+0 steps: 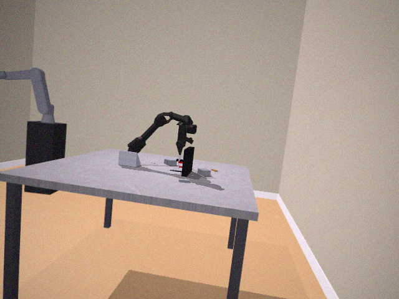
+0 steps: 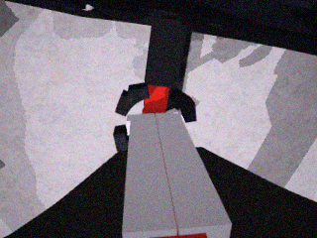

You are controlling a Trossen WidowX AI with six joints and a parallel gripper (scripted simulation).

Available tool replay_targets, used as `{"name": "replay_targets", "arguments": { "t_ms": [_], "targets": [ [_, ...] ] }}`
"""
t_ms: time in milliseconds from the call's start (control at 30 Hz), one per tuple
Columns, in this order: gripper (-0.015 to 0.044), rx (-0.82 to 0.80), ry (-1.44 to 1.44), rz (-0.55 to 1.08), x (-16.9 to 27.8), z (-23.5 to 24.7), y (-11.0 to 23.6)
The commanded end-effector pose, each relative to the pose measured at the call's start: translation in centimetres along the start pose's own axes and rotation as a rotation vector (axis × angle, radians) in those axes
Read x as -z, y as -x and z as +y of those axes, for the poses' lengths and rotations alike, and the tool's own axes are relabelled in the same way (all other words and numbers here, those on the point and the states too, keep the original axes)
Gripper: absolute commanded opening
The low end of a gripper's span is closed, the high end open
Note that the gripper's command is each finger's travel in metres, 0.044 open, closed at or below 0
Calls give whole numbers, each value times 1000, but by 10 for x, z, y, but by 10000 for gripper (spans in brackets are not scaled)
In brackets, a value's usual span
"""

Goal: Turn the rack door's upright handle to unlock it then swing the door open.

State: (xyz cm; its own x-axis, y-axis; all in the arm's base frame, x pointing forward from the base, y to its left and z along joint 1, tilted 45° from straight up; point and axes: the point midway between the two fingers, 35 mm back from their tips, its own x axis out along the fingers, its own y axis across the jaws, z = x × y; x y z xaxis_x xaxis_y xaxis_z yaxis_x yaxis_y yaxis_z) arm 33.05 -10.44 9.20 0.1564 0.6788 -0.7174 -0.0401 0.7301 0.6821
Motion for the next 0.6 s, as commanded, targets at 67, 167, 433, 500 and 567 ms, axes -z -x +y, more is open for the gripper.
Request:
{"name": "replay_targets", "arguments": {
  "t_ms": [67, 167, 433, 500, 567],
  "targets": [
    [21, -2, 267, 0, 0, 0, -1],
    [21, -2, 415, 0, 0, 0, -1],
    [21, -2, 809, 0, 0, 0, -1],
    [21, -2, 907, 0, 0, 0, -1],
    [21, -2, 1006, 0, 0, 0, -1]
  ]
}}
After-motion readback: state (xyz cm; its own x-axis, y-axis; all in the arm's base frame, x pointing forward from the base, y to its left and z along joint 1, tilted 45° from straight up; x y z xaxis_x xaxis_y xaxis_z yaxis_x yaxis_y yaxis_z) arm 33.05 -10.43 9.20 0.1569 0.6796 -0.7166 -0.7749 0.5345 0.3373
